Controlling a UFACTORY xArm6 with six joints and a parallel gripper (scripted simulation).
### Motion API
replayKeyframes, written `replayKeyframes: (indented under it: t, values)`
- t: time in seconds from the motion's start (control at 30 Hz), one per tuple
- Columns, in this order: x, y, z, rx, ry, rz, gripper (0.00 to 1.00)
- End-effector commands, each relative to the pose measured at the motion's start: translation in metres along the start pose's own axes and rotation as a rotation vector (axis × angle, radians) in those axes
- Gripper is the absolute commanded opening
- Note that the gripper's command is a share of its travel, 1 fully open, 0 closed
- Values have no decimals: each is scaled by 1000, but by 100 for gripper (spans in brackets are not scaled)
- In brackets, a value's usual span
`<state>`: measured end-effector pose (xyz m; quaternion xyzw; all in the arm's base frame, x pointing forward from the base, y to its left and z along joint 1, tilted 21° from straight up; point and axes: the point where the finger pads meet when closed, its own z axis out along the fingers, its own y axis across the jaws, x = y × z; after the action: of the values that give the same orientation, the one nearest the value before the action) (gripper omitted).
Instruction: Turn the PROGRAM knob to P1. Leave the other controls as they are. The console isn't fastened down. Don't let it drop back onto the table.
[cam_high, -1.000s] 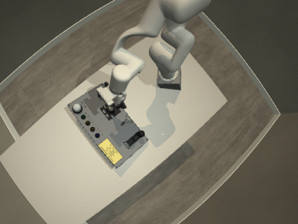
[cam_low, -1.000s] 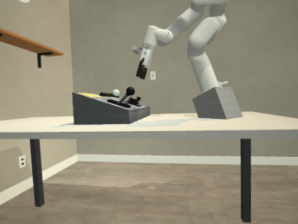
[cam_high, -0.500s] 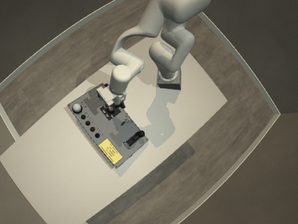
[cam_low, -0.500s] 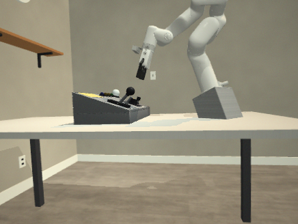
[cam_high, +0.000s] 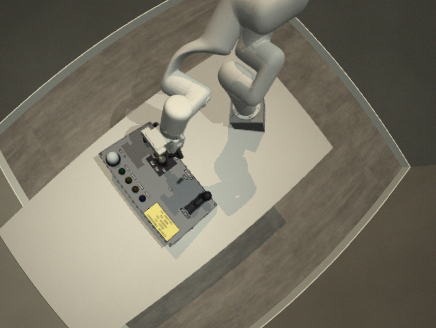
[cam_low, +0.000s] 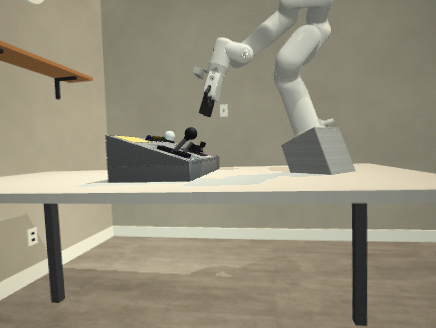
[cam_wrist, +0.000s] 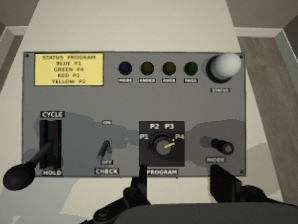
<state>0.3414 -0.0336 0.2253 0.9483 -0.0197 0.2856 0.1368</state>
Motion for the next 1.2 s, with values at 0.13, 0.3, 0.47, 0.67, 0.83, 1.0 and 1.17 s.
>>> replayKeyframes:
  t: [0.13, 0.3, 0.47, 0.67, 0.83, 1.0, 1.17]
  values:
    - [2, 0, -1, 0, 3, 1, 76]
    - [2, 0, -1, 0, 3, 1, 76]
    - [1, 0, -1, 0, 3, 1, 100]
    - [-1, 1, -1, 0, 3, 1, 100]
    - [-11, 5, -1, 0, 3, 1, 100]
    - [-25, 11, -1, 0, 3, 1, 100]
    - [-35, 15, 0, 0, 3, 1, 100]
